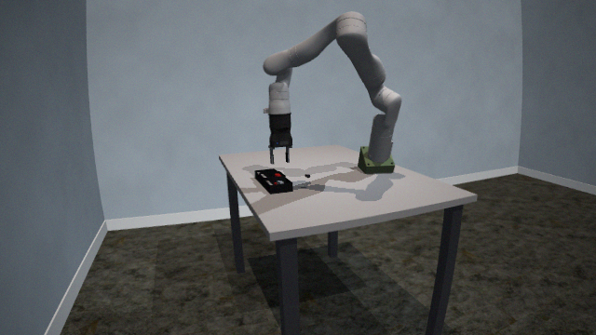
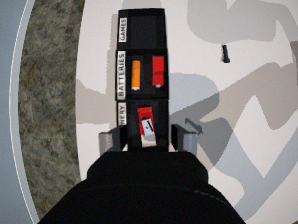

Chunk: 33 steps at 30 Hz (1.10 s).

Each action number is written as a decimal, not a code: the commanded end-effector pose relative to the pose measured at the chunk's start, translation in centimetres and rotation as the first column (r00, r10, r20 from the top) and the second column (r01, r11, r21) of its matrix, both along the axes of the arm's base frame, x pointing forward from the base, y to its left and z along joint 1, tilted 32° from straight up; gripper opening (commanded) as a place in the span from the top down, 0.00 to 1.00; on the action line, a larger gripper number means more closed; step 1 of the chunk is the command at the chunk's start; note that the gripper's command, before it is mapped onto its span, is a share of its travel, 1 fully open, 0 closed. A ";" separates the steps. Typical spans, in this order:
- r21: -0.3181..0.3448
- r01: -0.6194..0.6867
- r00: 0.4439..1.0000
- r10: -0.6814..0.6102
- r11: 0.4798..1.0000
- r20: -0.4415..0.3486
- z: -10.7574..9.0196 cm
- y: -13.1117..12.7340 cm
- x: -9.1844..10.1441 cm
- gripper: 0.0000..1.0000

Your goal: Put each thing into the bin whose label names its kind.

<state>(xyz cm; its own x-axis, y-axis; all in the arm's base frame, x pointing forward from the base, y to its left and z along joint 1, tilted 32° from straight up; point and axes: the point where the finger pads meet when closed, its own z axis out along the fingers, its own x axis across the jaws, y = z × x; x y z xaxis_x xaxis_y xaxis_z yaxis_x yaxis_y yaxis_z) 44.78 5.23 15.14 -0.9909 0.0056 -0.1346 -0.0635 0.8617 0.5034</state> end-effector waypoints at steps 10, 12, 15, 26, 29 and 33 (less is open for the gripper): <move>0.001 0.003 1.000 -0.003 1.000 0.008 4.1 -2.4 -0.3 0.00; 0.001 0.003 1.000 -0.003 1.000 0.008 4.8 -2.8 -0.4 0.00; 0.001 0.003 1.000 -0.003 1.000 0.008 5.8 -3.4 -0.6 0.00; 0.000 0.004 1.000 -0.004 1.000 0.008 8.9 -5.2 -1.1 0.00; 0.000 -0.001 1.000 0.001 1.000 0.010 9.2 -5.4 -1.1 0.00; -0.003 -0.006 1.000 0.006 1.000 0.013 9.1 -5.4 -1.0 0.00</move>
<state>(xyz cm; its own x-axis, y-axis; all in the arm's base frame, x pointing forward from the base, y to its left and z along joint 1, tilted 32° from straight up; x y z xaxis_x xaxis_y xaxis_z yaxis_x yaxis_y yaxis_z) 43.78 0.27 23.97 -0.9895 0.0035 -0.1444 -0.0708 0.8597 0.5059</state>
